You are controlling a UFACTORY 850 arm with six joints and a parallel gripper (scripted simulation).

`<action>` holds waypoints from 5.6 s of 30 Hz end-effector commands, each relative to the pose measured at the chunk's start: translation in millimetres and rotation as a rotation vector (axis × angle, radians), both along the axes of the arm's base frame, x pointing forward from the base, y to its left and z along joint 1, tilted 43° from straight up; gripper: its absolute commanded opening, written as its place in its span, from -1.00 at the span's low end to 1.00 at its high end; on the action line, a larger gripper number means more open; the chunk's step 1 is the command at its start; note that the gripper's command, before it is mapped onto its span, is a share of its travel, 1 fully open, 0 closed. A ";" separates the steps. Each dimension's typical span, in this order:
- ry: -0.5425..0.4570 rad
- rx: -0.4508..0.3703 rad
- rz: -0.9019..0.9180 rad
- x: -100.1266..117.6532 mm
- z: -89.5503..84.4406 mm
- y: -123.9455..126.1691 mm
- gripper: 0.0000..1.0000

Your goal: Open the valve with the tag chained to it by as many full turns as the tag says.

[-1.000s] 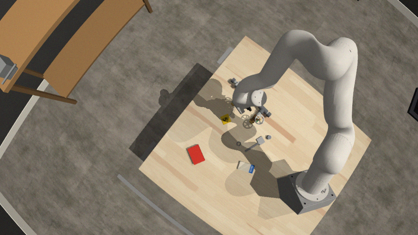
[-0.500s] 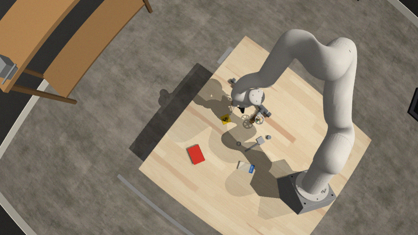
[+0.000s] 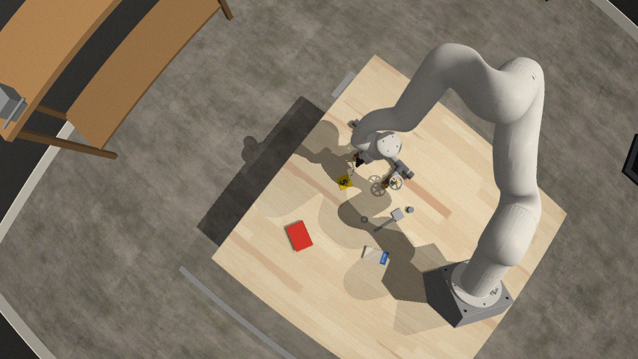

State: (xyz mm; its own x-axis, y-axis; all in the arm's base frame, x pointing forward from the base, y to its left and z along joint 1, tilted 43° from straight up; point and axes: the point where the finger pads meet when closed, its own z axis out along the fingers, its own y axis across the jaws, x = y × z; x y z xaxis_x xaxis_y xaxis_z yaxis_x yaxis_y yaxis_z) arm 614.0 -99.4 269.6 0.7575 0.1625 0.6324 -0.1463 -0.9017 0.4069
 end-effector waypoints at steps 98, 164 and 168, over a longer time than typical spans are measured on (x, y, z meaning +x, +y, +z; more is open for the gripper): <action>-0.291 0.358 -0.302 0.2 0.4 0.0 -1.00; 0.551 -1.063 1.029 0.2 0.4 0.0 1.00; 0.551 -1.063 1.029 0.2 0.4 0.0 1.00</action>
State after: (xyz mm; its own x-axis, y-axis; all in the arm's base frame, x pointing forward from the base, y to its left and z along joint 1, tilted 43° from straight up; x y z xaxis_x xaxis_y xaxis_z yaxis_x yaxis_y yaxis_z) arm 613.8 -99.4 269.3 0.1362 0.9039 -0.4056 0.6984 0.2028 0.6864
